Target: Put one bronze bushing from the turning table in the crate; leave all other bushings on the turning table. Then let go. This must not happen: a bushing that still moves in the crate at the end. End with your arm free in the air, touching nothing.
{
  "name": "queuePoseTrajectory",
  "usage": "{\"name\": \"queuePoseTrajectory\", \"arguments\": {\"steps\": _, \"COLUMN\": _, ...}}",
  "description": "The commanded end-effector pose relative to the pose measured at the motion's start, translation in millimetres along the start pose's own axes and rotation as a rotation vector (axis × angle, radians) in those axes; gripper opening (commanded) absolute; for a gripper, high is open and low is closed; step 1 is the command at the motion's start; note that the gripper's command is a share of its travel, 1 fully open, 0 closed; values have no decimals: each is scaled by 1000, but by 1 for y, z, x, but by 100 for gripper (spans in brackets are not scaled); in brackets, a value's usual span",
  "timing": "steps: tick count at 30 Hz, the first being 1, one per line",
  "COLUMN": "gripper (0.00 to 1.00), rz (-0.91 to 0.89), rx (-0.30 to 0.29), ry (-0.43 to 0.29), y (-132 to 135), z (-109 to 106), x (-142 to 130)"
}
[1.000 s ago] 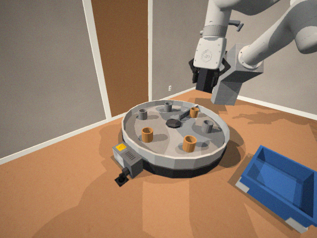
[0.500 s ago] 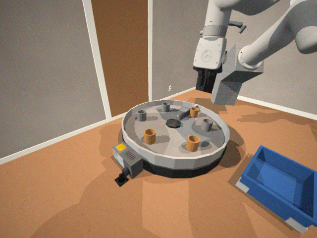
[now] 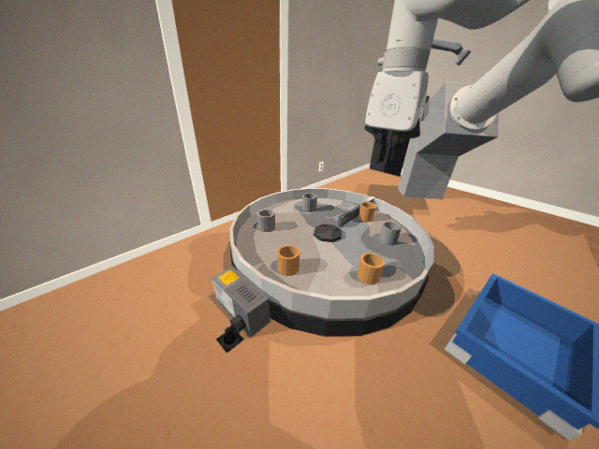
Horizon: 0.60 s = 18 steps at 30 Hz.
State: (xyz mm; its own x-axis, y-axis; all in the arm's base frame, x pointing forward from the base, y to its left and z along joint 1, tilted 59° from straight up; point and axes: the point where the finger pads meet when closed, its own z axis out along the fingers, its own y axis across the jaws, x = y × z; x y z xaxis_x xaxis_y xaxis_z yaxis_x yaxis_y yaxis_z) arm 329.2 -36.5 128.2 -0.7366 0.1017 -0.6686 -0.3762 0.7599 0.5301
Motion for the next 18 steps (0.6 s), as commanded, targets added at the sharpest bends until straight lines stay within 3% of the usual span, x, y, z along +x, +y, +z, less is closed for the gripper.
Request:
{"name": "queuePoseTrajectory", "arguments": {"steps": 1, "gripper": 12, "rz": 0, "rx": 2, "ry": -2, "y": -1, "z": -1, "x": -1}}
{"name": "queuePoseTrajectory", "arguments": {"steps": 3, "gripper": 15, "rz": 0, "rx": 2, "ry": -2, "y": -1, "z": -1, "x": -1}}
{"name": "queuePoseTrajectory", "arguments": {"steps": 18, "gripper": 15, "rz": 0, "rx": 2, "ry": -2, "y": -1, "z": -1, "x": -1}}
